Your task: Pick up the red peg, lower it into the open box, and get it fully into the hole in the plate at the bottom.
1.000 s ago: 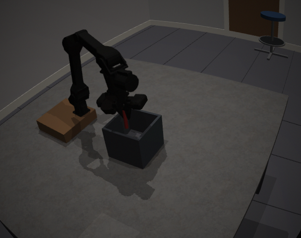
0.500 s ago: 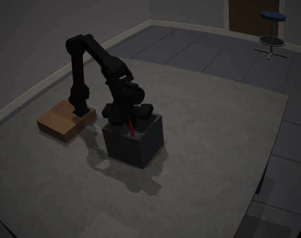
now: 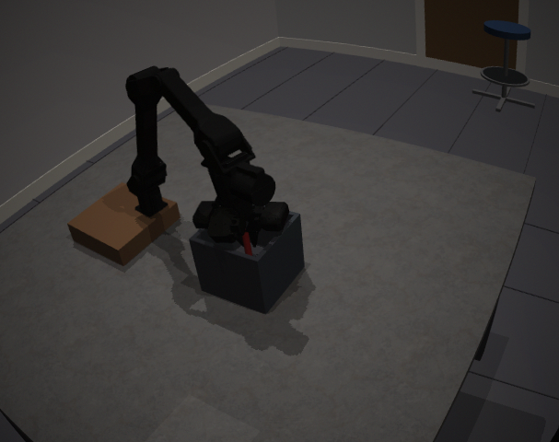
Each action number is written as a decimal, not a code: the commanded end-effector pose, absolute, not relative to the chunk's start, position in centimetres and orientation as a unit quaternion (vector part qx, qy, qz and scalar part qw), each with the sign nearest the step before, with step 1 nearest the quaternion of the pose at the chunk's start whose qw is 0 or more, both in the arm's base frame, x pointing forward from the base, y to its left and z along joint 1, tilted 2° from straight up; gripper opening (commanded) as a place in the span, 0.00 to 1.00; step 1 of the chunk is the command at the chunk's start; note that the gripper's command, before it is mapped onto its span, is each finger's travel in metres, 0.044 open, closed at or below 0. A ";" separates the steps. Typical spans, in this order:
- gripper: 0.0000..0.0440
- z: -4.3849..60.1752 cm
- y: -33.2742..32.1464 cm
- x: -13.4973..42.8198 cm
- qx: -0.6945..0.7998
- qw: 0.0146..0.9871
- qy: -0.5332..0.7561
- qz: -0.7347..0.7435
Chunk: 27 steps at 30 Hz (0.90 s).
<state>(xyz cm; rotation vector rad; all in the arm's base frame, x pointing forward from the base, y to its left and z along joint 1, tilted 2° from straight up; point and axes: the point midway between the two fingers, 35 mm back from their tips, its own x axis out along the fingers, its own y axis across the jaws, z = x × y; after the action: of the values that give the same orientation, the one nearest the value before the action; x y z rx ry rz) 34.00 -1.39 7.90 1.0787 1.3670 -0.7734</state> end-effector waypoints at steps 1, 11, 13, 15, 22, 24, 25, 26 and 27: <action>0.33 6.8 -1.3 33.9 0.451 0.570 0.601 -0.332; 0.33 8.6 -2.2 34.6 0.463 0.560 0.607 -0.322; 0.33 9.1 -2.3 34.9 0.467 0.559 0.607 -0.317; 0.35 9.6 -2.4 35.1 0.474 0.558 0.606 -0.311; 0.42 12.3 -2.5 36.2 0.509 0.553 0.598 -0.278; 0.43 13.1 -2.6 36.5 0.519 0.552 0.595 -0.268; 0.43 13.4 -2.6 36.6 0.523 0.552 0.594 -0.263; 0.44 13.8 -2.6 36.7 0.528 0.551 0.592 -0.258; 0.44 14.1 -2.7 36.8 0.532 0.551 0.591 -0.253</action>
<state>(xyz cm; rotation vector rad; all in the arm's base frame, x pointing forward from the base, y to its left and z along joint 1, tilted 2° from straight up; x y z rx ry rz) 36.41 -2.61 12.83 1.2261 1.4077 -0.6439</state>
